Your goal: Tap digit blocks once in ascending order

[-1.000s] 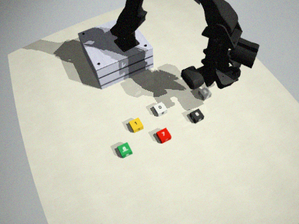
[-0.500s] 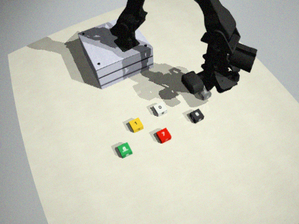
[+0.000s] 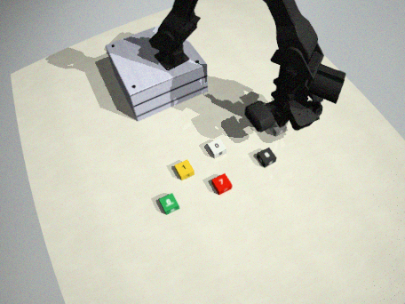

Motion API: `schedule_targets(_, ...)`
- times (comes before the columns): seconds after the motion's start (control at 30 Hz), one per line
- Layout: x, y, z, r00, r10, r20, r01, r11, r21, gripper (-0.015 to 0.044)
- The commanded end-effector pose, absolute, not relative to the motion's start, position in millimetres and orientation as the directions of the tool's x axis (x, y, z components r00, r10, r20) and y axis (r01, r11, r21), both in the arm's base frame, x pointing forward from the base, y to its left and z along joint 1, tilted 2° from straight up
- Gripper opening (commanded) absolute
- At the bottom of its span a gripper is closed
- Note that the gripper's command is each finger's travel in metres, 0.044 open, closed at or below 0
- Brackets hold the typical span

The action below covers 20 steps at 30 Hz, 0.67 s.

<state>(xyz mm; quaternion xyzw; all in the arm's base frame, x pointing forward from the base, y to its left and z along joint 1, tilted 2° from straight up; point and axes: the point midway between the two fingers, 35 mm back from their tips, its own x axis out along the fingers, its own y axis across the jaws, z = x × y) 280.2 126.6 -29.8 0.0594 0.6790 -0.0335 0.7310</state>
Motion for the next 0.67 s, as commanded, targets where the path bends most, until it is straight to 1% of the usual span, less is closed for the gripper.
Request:
schedule_targets(0.0,279,126,-21,0.074,0.03,-0.997,0.131,0.991,0.039,0.002)
schedule_targets(0.07,277,125,-5,0.069,0.025,-0.997,0.135,0.99,0.035,0.002)
schedule_targets(0.2,277,125,-3,0.068,0.025,-0.997,0.135,0.99,0.034,0.002)
schedule_targets(0.27,277,131,7,0.069,0.026,-0.997,0.135,0.99,0.035,0.0072)
schedule_targets(0.43,266,166,76,0.068,0.03,-0.997,0.135,0.99,0.039,0.0204)
schedule_targets(0.6,266,167,79,0.068,0.03,-0.997,0.135,0.99,0.039,0.0335)
schedule_targets(0.63,266,167,79,0.068,0.03,-0.997,0.135,0.99,0.039,0.0335)
